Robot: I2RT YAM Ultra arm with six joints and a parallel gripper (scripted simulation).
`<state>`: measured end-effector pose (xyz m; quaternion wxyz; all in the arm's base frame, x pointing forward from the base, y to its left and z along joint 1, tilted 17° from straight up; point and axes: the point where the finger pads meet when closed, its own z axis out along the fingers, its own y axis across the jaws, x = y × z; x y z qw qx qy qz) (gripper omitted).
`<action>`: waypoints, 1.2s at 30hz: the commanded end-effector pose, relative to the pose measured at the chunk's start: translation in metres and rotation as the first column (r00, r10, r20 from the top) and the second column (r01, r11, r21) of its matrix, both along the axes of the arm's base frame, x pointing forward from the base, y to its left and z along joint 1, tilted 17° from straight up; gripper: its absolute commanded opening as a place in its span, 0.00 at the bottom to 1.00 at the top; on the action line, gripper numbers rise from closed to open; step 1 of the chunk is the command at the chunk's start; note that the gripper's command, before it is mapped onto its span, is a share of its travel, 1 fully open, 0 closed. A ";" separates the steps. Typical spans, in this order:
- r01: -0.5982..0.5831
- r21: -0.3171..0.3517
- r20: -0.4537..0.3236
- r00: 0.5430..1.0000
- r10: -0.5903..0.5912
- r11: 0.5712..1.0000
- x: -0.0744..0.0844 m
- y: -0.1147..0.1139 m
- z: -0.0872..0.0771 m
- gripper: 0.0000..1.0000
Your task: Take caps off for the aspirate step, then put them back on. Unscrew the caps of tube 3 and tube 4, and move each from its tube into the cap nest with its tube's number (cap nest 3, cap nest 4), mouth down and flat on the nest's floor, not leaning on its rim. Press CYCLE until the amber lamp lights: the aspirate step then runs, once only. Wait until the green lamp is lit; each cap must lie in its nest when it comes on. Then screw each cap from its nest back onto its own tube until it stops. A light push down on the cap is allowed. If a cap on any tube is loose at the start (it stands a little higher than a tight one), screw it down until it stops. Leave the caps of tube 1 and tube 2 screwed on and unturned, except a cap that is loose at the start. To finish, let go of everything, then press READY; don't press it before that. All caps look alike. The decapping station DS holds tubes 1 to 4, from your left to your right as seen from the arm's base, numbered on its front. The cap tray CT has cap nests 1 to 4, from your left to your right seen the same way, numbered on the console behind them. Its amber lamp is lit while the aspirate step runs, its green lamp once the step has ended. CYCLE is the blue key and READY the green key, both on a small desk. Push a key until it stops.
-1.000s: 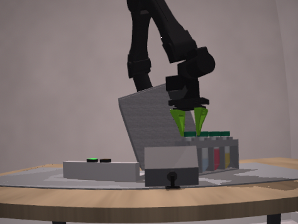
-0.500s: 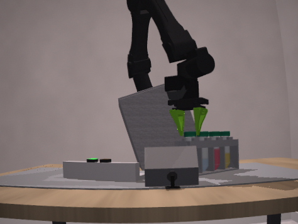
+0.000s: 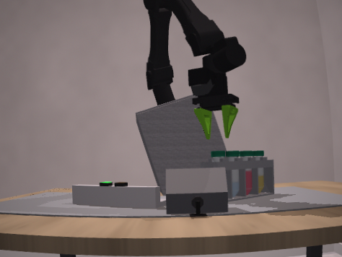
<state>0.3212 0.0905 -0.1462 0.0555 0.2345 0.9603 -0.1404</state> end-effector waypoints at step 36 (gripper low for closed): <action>-0.968 0.242 -0.328 -0.019 0.944 0.065 -0.097 0.121 -0.033 0.49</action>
